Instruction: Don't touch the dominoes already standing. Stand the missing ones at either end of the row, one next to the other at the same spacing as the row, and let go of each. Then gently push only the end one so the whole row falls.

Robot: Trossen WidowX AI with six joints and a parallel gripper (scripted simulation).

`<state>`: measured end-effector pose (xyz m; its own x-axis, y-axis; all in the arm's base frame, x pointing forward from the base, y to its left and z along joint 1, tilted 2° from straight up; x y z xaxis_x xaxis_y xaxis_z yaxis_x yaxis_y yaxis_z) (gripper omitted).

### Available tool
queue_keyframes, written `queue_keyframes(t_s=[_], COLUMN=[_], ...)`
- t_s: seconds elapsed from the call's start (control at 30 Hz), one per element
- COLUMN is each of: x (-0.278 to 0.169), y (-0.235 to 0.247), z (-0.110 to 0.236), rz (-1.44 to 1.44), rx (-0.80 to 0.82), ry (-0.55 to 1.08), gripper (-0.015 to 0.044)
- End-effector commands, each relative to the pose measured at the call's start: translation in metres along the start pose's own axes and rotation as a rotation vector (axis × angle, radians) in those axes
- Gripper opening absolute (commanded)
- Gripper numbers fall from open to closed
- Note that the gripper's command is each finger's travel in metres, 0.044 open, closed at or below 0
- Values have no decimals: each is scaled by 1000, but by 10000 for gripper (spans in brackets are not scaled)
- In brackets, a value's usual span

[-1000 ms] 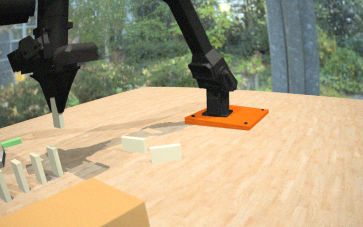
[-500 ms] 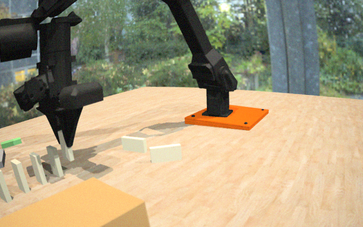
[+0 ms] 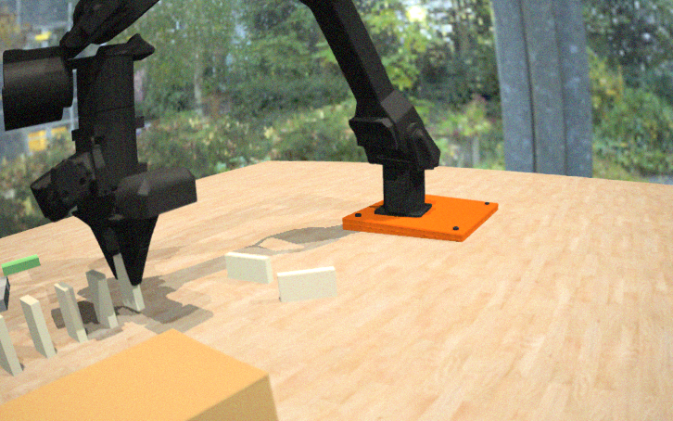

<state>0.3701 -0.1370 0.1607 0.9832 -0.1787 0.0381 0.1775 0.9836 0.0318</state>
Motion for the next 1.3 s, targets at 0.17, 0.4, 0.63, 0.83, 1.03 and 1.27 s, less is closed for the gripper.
queue_keyframes(t_s=[0.17,0.4,0.63,0.83,1.03,1.27], x=[-1,-1,7,-1,-9,-49], y=[0,0,-1,0,1,2], z=[-1,-1,67,128,126,104], rz=[-3,-3,8,-4,-117,-650], rx=[-1,-1,-6,-2,-1,-1], ry=[3,3,-14,-12,-10,-2], gripper=[317,440,440,440,440,440])
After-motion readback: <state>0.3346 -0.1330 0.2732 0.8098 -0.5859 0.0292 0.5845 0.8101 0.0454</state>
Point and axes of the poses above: the point midway between the two fingers, 35 mm back from their tips, its own z axis back along the fingers, its own y axis across the jaws, x = y × z, the point moved 10 cm from there along z, back along the fingers, and after that the axes turned 6 degrees about -z, right-handed, at the moved point
